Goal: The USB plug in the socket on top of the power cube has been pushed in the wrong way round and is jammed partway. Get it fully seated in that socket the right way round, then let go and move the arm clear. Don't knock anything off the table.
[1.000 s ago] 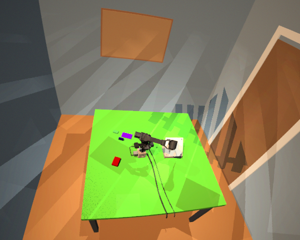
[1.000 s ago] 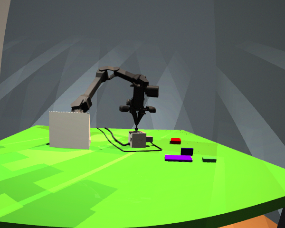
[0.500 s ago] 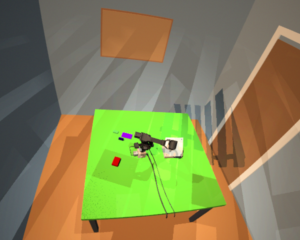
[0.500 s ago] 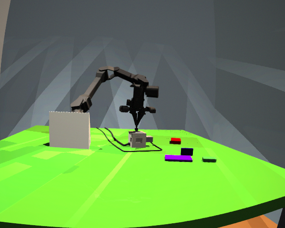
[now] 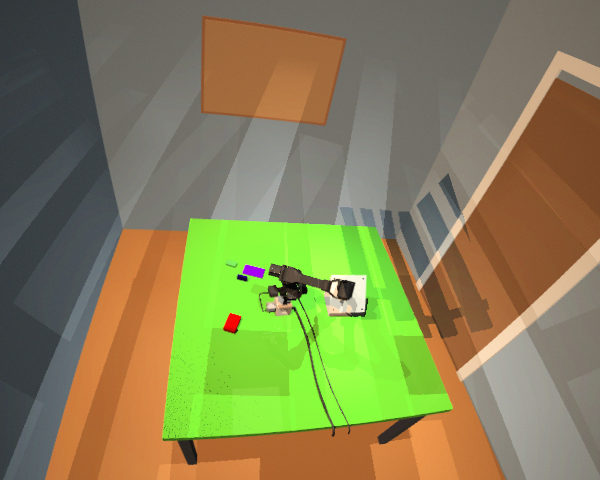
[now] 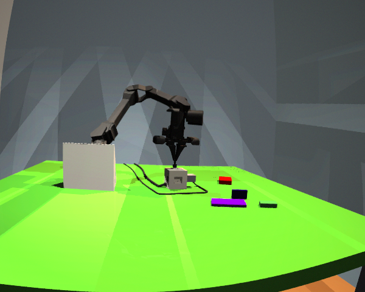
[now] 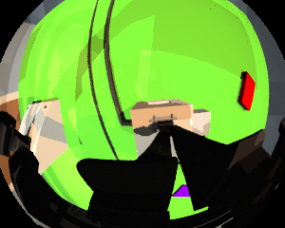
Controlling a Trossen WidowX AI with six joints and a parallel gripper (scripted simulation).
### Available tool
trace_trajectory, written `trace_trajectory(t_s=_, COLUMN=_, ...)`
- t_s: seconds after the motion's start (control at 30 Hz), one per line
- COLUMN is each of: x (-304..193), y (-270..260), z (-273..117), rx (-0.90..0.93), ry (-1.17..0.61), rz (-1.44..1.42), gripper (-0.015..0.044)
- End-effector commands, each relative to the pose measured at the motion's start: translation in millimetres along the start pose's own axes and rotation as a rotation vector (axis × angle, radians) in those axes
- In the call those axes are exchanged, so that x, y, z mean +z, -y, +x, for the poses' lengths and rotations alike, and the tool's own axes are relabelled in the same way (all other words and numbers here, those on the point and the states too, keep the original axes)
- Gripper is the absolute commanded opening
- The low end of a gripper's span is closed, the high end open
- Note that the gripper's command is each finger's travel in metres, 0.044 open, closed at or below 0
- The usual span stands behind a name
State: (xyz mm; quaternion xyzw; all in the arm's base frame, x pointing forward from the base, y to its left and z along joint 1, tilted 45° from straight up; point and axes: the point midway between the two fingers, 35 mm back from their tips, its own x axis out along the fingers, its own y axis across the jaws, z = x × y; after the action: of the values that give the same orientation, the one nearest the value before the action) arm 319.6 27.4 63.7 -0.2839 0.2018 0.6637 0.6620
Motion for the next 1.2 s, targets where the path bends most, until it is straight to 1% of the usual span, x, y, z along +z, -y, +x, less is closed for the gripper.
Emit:
trace_trajectory(t_s=0.0, x=0.5, y=-0.4, z=2.5, rx=0.003, ry=0.003, rz=0.001, gripper=0.0000)
trace_trajectory(t_s=1.17, x=0.3, y=-0.4, z=5.5, rx=0.003, ry=0.003, rz=0.001, gripper=0.0000)
